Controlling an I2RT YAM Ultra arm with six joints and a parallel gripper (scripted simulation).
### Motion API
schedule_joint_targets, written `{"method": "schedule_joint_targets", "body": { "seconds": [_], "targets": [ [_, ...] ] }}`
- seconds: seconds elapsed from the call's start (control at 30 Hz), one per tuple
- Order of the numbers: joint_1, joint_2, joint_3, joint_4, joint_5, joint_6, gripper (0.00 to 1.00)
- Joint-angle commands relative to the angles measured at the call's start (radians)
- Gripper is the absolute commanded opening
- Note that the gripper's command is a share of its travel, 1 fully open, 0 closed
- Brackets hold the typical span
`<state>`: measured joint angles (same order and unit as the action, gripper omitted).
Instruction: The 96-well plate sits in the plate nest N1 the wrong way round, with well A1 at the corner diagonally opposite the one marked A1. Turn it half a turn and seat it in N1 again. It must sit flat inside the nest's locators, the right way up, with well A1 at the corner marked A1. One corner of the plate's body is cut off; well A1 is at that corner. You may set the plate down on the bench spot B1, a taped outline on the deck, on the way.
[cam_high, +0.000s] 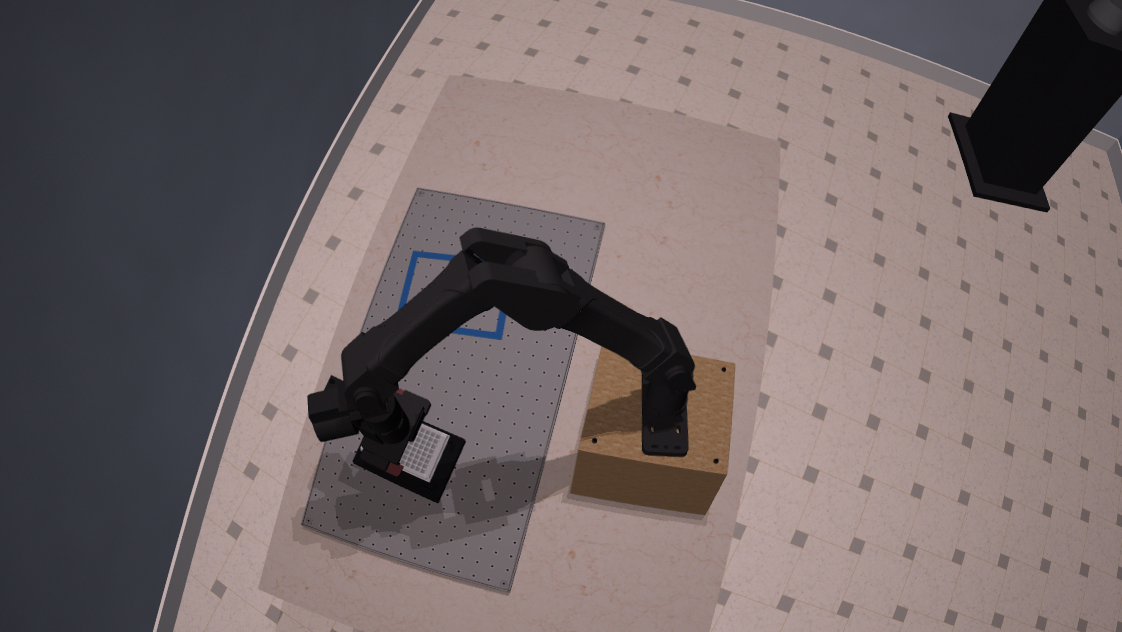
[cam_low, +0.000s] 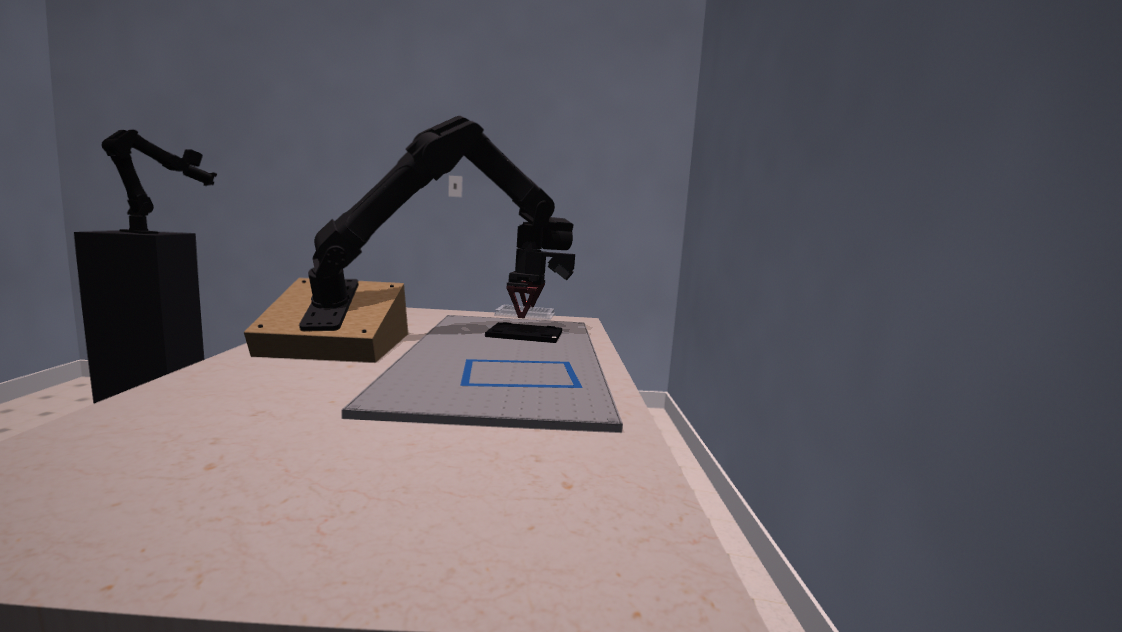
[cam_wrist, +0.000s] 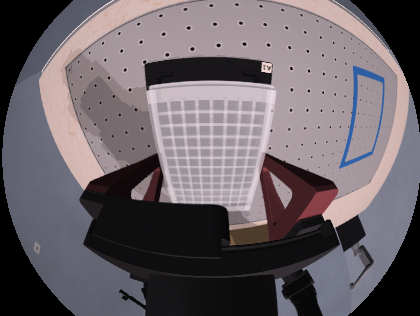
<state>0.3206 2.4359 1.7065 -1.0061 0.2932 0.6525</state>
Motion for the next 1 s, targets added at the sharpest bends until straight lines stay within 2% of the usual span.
{"method": "schedule_joint_targets", "body": {
  "seconds": [0.0, 0.37, 0.73, 0.97],
  "targets": [
    [0.024, -0.046, 0.039, -0.034, 0.0, 0.014, 0.0],
    [0.034, -0.062, 0.071, -0.084, -0.002, 0.024, 0.0],
    [0.047, -0.07, 0.13, -0.156, -0.004, 0.037, 0.0],
    [0.047, -0.074, 0.125, -0.154, -0.003, 0.037, 0.0]
  ]
}}
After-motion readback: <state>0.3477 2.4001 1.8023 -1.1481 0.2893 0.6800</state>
